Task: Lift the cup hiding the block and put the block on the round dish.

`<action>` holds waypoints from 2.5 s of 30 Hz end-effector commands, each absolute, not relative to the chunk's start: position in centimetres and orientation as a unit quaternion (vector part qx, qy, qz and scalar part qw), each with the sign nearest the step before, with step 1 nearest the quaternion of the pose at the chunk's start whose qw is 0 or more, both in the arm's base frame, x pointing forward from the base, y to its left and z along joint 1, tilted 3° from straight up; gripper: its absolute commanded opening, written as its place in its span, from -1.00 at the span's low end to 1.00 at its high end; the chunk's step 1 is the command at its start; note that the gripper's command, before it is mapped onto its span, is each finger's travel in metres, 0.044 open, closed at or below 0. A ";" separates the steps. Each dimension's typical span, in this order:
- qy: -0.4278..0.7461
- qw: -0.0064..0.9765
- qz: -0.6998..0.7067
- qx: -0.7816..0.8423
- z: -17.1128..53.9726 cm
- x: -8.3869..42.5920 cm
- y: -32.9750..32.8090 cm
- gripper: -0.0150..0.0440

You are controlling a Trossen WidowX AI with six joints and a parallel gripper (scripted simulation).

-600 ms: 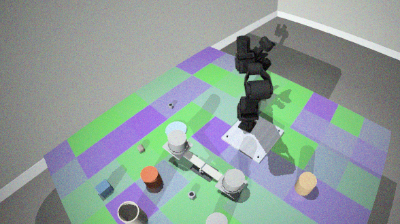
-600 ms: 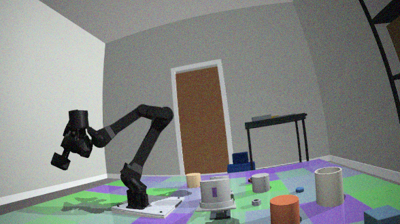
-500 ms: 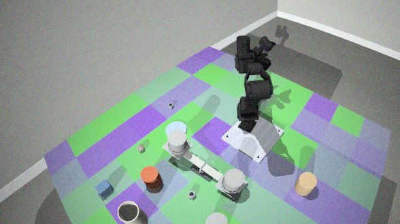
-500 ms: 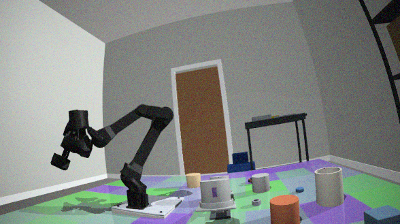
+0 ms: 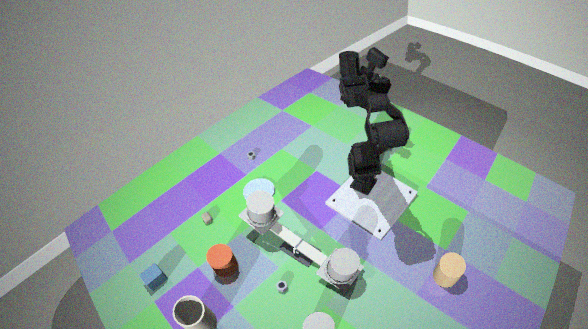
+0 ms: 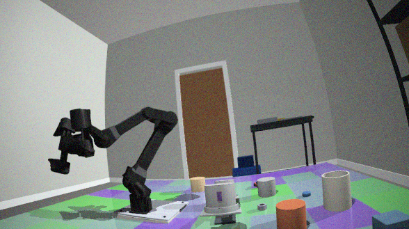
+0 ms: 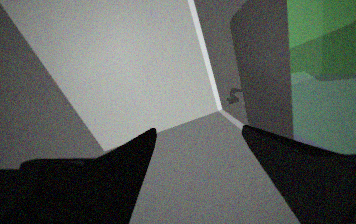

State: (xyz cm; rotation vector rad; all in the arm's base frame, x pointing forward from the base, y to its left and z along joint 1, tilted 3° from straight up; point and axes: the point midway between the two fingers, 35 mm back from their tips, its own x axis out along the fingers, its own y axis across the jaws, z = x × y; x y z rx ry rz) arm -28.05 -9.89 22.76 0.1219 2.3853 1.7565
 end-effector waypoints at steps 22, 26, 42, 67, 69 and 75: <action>0.599 -0.078 0.772 -0.198 23.4 -22.3 -20.5 1.00; 0.556 -0.115 0.791 -0.230 23.4 -20.8 -22.0 1.00; 0.363 -0.280 0.827 -0.326 23.4 -13.7 -26.2 1.00; 0.048 -0.555 0.746 -0.365 23.3 -0.9 -27.0 1.00; 0.025 -0.576 0.732 -0.362 23.3 0.1 -26.8 1.00; -0.044 -0.637 0.686 -0.349 23.4 3.0 -25.7 1.00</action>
